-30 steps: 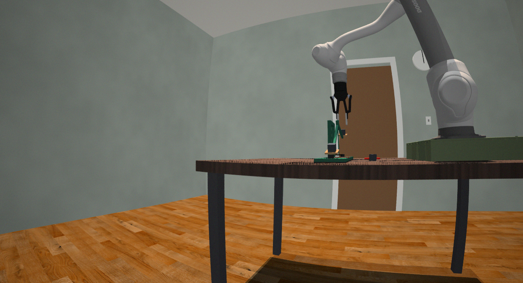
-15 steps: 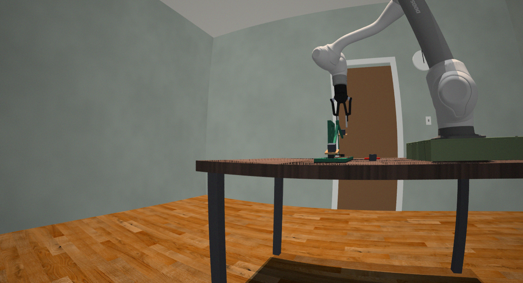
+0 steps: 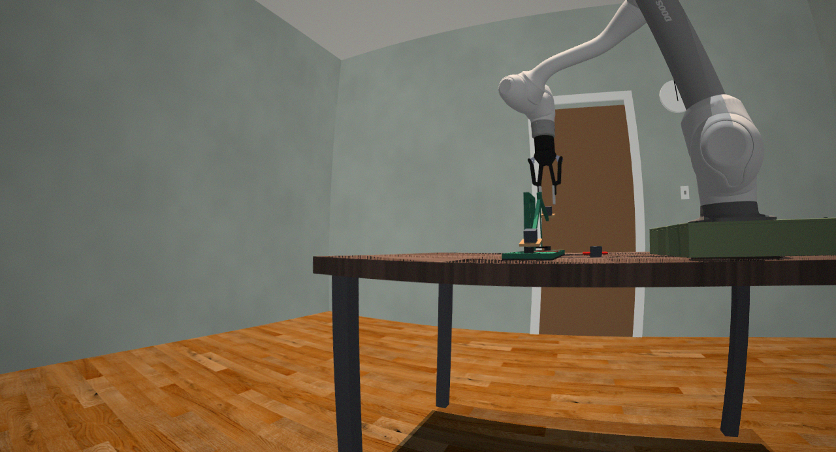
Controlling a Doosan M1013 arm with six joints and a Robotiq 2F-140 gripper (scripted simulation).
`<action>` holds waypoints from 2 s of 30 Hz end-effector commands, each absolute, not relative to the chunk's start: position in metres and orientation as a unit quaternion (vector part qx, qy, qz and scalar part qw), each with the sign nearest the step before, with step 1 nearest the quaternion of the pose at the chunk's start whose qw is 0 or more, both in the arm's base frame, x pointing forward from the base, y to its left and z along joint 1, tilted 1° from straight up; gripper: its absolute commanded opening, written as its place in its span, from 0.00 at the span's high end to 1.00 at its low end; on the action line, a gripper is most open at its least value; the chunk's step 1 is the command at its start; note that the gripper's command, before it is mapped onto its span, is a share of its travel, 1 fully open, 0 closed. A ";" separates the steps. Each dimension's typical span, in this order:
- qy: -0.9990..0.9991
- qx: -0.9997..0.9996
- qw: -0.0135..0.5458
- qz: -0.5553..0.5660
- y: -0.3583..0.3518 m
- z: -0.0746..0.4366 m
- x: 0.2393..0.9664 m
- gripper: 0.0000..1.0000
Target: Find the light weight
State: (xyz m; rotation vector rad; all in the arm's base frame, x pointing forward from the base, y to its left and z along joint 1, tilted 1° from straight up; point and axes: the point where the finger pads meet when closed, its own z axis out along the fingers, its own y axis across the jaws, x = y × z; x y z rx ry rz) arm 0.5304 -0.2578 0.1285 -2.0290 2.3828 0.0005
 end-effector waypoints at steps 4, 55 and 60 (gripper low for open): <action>0.761 -0.648 0.006 0.000 -0.258 0.129 0.530 0.65; 0.761 -0.648 0.006 0.000 -0.257 0.098 0.531 0.65; 0.761 -0.648 0.006 0.000 -0.257 0.093 0.531 0.65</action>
